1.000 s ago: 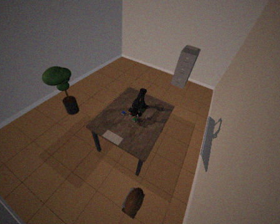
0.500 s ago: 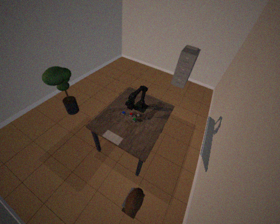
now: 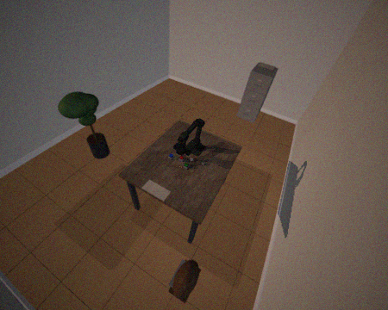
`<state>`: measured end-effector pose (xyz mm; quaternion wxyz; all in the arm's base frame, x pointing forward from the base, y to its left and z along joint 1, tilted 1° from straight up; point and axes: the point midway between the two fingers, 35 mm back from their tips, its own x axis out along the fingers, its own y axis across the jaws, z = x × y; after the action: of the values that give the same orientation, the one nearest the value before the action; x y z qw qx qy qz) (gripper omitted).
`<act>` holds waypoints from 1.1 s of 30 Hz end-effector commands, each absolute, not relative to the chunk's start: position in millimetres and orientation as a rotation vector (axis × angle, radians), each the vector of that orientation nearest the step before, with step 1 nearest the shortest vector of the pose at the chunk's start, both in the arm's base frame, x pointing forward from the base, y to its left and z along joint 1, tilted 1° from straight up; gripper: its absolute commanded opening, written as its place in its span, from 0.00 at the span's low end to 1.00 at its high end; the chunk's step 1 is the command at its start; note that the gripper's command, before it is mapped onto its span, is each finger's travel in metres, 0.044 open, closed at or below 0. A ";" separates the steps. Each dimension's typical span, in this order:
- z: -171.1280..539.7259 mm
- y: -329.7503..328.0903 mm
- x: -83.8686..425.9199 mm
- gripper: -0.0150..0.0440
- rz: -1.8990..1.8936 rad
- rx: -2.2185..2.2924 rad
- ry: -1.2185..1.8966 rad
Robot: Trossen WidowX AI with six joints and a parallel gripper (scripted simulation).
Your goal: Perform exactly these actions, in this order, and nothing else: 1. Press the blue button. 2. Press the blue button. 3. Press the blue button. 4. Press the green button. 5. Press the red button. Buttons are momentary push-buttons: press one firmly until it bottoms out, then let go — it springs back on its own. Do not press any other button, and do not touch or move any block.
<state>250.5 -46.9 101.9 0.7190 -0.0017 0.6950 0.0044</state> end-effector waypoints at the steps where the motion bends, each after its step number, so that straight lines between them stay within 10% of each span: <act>1: 94.3 -46.5 249.6 0.29 0.016 -0.006 1.543; 33: 65.9 -46.2 250.0 0.29 0.016 -0.006 1.543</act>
<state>251.7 -46.8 67.9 0.7199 -0.0024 0.6941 0.0047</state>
